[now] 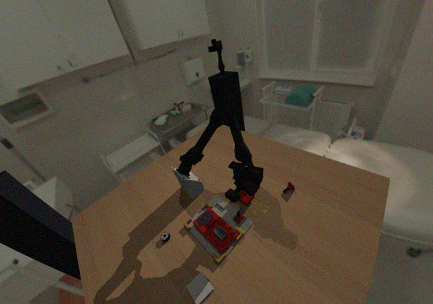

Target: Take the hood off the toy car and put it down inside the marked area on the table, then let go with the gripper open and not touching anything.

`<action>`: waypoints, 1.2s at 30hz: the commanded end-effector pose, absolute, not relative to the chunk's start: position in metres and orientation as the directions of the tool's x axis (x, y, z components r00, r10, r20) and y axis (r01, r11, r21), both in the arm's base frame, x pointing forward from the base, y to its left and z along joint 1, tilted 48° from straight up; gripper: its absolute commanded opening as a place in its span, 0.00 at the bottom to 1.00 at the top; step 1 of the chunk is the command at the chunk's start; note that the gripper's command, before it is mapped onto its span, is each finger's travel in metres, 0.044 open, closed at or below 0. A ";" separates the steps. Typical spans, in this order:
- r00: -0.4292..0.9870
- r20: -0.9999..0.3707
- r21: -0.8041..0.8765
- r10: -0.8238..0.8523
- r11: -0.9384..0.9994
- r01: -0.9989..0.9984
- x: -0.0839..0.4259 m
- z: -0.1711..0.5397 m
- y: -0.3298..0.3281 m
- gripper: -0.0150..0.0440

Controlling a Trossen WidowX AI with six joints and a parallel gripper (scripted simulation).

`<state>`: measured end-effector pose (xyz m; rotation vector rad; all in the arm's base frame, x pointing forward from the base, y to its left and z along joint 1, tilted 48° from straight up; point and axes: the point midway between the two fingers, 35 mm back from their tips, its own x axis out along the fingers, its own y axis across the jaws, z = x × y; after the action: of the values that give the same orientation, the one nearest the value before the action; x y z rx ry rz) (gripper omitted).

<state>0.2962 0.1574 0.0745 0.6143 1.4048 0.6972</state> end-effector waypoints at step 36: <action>0.034 -0.660 0.747 0.751 0.660 -0.073 0.296 0.066 0.167 0.70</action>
<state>0.2963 0.1670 0.0662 0.6155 1.4053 0.6975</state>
